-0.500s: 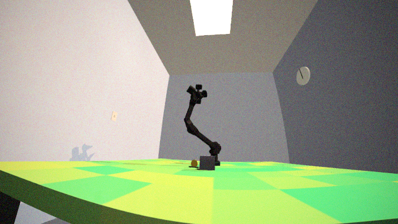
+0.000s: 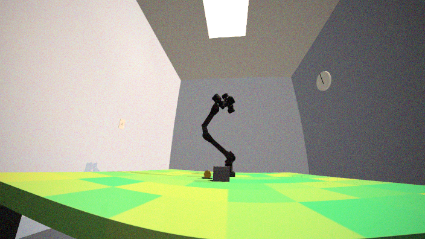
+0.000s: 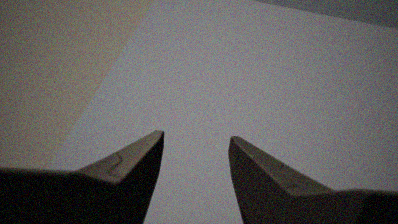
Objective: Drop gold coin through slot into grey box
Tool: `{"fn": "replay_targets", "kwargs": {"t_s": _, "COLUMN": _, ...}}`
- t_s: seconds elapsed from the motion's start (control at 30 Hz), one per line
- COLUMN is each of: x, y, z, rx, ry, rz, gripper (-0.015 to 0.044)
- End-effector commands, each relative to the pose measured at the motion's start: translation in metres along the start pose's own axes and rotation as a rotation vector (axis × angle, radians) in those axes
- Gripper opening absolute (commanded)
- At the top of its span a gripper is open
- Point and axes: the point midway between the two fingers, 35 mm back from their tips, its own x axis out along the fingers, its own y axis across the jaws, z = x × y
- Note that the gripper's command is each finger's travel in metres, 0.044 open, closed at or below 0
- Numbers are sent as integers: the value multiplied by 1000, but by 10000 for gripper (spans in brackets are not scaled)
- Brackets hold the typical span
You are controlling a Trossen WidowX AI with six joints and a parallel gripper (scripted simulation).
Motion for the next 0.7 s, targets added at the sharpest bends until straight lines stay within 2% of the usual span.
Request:
{"fn": "replay_targets", "kwargs": {"t_s": 0.0, "x": 16, "y": -31, "z": 51, "rx": -166, "ry": -179, "rz": -103, "gripper": 161}}
{"fn": "replay_targets", "kwargs": {"t_s": 0.13, "x": 15, "y": -63, "z": 111, "rx": -362, "ry": -368, "rz": -256, "gripper": 161}}
{"fn": "replay_targets", "kwargs": {"t_s": 0.3, "x": -11, "y": -99, "z": 184, "rx": -563, "ry": -583, "rz": -488, "gripper": 161}}
{"fn": "replay_targets", "kwargs": {"t_s": 0.47, "x": -63, "y": -130, "z": 246, "rx": -722, "ry": -751, "rz": -774, "gripper": 161}}
{"fn": "replay_targets", "kwargs": {"t_s": 0.67, "x": -149, "y": -160, "z": 297, "rx": -852, "ry": -836, "rz": -1188, "gripper": 161}}
